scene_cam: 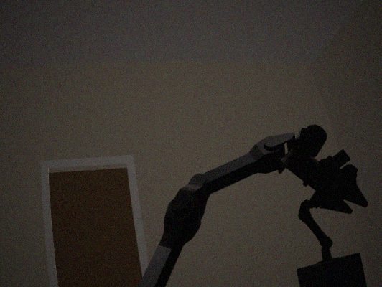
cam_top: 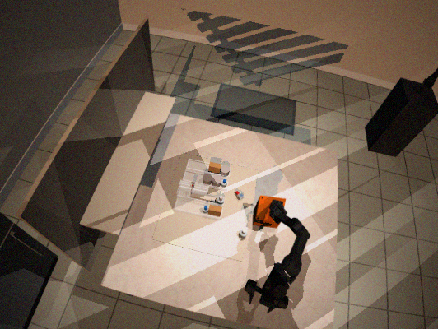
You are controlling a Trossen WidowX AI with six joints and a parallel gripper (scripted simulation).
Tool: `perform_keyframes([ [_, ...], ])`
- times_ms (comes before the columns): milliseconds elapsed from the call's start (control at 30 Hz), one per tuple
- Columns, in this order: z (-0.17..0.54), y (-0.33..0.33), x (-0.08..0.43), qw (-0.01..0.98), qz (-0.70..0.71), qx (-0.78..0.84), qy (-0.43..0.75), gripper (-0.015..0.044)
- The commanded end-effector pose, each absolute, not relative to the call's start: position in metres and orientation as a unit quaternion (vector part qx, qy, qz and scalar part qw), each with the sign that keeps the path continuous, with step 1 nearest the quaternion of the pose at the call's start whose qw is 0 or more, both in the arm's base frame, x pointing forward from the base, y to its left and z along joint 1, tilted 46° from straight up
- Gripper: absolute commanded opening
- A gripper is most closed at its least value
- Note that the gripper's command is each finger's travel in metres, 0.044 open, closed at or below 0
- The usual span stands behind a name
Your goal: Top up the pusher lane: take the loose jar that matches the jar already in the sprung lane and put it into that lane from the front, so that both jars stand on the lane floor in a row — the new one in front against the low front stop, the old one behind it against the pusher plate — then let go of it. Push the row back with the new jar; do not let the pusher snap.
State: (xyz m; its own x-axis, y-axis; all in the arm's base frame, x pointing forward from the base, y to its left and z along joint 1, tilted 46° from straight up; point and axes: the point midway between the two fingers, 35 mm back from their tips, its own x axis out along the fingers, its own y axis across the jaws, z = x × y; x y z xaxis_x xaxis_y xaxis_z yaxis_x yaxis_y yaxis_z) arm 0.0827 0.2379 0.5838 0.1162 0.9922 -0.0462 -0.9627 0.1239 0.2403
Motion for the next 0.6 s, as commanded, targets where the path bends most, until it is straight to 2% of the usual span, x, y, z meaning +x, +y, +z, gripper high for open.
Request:
perform_keyframes([
  [0, 0.582, 0.239, 0.084, 0.744, 0.656, 0.075, 0.101, 0.0426],
  [33, 0.575, 0.242, 0.09, 0.747, 0.652, 0.073, 0.111, 0.044],
  [300, 0.464, 0.262, 0.163, 0.768, 0.579, 0.065, 0.266, 0.044],
  [567, 0.337, 0.24, 0.213, 0.759, 0.489, 0.095, 0.419, 0.044],
])
